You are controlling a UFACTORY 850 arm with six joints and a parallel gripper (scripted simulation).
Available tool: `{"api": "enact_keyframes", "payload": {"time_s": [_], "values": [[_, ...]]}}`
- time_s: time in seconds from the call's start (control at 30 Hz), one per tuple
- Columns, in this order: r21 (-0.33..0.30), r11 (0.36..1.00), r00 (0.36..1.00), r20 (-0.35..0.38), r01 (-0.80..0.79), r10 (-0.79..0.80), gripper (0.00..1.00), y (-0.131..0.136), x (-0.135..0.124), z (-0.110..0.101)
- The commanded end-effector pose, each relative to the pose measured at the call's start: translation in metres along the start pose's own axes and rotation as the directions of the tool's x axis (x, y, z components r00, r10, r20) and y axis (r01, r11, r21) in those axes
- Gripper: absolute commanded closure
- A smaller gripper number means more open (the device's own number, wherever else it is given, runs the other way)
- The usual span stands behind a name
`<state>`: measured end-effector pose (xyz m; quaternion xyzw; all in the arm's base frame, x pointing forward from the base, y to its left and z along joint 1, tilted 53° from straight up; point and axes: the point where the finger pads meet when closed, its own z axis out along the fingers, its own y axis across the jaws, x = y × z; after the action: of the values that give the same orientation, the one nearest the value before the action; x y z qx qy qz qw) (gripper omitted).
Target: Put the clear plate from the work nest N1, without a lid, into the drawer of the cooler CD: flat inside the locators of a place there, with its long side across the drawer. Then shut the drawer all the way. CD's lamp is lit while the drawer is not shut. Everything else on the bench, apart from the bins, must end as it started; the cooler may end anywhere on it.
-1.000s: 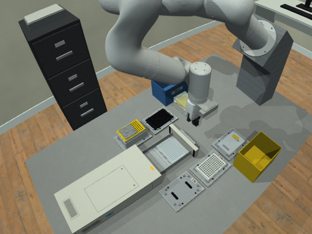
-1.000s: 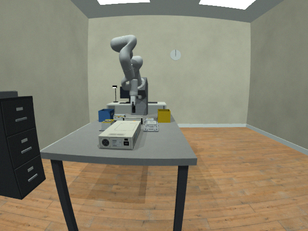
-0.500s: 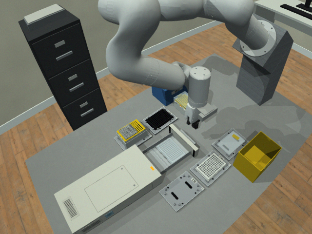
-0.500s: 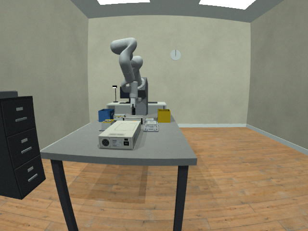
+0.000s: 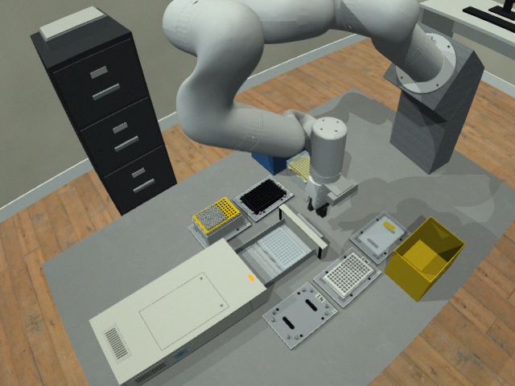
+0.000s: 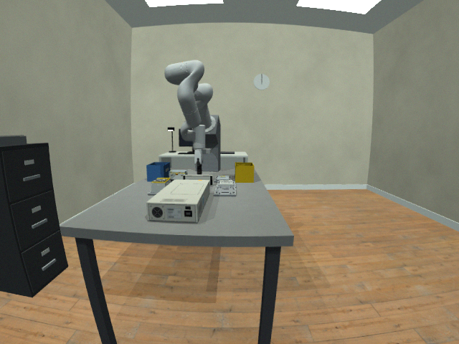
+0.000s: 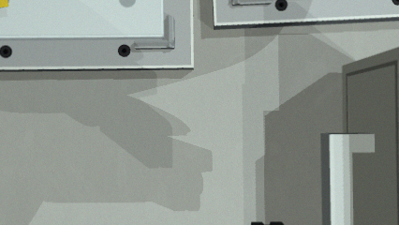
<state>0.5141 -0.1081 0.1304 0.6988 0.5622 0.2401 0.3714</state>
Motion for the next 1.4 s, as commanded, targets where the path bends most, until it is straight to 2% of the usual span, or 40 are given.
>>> {"api": "enact_keyframes", "payload": {"time_s": [0.0, 0.63, 1.03, 1.37], "values": [[0.000, 1.000, 1.000, 0.000, 0.000, 0.000, 1.00, 0.000, 0.000, 0.007], [0.000, 1.000, 1.000, 0.000, 0.000, 0.000, 1.00, 0.000, 0.000, 0.035], [0.000, 1.000, 1.000, 0.000, 0.000, 0.000, 1.00, 0.000, 0.000, 0.035], [0.000, 1.000, 1.000, 0.000, 0.000, 0.000, 1.00, 0.017, 0.000, 0.035]]}}
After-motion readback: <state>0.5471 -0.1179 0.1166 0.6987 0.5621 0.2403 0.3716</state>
